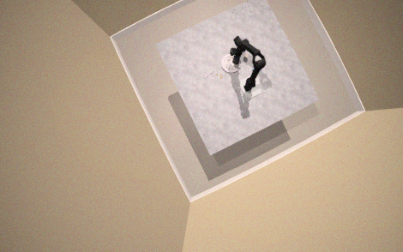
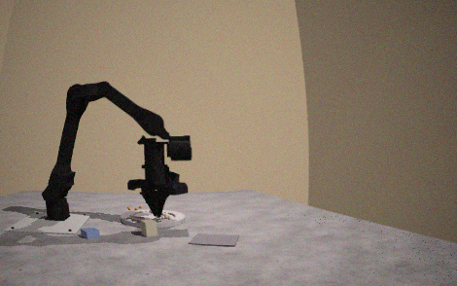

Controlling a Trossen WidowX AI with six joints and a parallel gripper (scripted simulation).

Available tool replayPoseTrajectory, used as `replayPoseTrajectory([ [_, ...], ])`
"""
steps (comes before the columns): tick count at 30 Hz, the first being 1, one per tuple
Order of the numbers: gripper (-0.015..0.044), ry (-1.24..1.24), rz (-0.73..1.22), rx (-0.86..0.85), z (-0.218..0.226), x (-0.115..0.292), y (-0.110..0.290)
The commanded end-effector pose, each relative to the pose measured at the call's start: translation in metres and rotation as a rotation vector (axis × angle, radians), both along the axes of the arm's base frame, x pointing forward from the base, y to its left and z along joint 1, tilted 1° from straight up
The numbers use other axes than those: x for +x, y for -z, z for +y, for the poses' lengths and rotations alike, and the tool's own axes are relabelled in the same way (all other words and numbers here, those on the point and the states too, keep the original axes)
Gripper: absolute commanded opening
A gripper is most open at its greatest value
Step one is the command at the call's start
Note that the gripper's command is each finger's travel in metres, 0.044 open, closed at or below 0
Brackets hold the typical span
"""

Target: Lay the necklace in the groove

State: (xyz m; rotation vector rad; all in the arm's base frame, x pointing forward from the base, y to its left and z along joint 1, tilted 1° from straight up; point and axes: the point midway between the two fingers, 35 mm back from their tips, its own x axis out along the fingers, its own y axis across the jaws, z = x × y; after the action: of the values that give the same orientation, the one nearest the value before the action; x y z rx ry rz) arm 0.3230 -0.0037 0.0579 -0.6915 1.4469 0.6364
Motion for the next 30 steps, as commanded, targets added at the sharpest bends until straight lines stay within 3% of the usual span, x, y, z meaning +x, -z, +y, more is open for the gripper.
replayPoseTrajectory([
  [1, 0.0, -0.001, 0.004, -0.001, -0.0034, 0.0031, 0.0002],
  [14, 0.0, -0.001, 0.004, -0.001, -0.0036, 0.0033, 0.0087],
  [30, 0.042, -0.001, 0.003, -0.001, -0.0034, 0.0031, 0.0006],
])
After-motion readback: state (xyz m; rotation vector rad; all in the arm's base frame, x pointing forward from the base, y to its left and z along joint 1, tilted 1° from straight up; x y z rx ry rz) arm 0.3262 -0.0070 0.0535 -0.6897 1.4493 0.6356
